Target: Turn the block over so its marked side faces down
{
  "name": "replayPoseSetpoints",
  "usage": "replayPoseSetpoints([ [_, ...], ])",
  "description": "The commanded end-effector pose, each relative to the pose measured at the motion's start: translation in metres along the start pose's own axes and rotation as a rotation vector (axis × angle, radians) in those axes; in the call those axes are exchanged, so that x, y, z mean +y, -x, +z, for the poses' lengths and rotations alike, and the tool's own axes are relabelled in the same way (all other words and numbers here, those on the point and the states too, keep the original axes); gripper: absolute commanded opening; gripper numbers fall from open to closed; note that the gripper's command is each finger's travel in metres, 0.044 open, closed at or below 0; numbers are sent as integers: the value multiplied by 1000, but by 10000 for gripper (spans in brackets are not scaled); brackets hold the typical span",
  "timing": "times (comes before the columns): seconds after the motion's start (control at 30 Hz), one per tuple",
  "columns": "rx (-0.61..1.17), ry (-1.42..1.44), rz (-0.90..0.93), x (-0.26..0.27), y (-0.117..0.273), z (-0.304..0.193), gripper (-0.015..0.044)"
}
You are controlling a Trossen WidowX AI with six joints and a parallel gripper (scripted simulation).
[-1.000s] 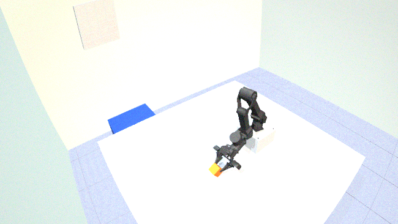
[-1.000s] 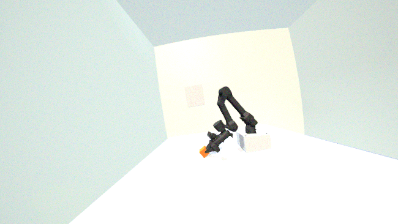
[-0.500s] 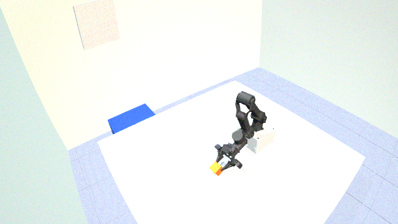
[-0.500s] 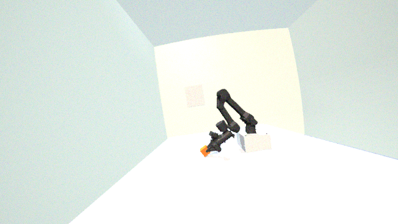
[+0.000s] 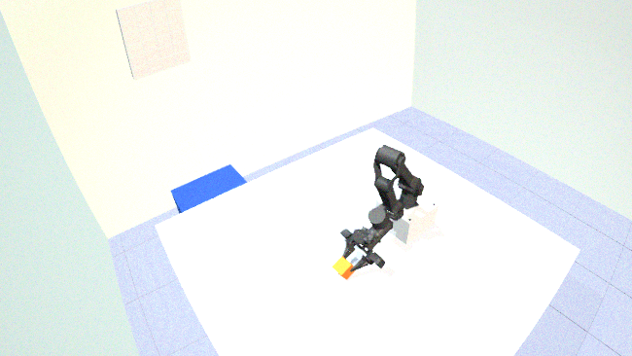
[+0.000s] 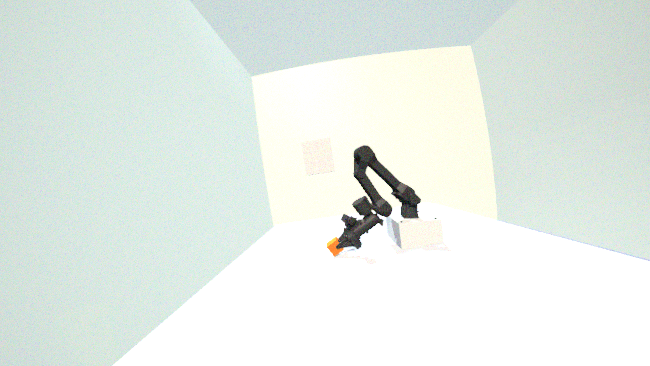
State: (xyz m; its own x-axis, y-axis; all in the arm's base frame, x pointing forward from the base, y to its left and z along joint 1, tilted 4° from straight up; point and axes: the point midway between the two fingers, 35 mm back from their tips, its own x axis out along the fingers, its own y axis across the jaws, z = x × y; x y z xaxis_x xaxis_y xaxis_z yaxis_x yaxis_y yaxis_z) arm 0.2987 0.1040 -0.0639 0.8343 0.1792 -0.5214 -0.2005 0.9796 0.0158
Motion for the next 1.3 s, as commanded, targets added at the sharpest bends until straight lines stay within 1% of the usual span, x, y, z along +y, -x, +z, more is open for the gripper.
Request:
replayPoseSetpoints([
  [0.0, -7, 4, -4, 0, 0, 1, 315],
  [0.17, -7, 4, -4, 0, 0, 1, 440],
  [1.27, -7, 4, -4, 0, 0, 1, 440],
])
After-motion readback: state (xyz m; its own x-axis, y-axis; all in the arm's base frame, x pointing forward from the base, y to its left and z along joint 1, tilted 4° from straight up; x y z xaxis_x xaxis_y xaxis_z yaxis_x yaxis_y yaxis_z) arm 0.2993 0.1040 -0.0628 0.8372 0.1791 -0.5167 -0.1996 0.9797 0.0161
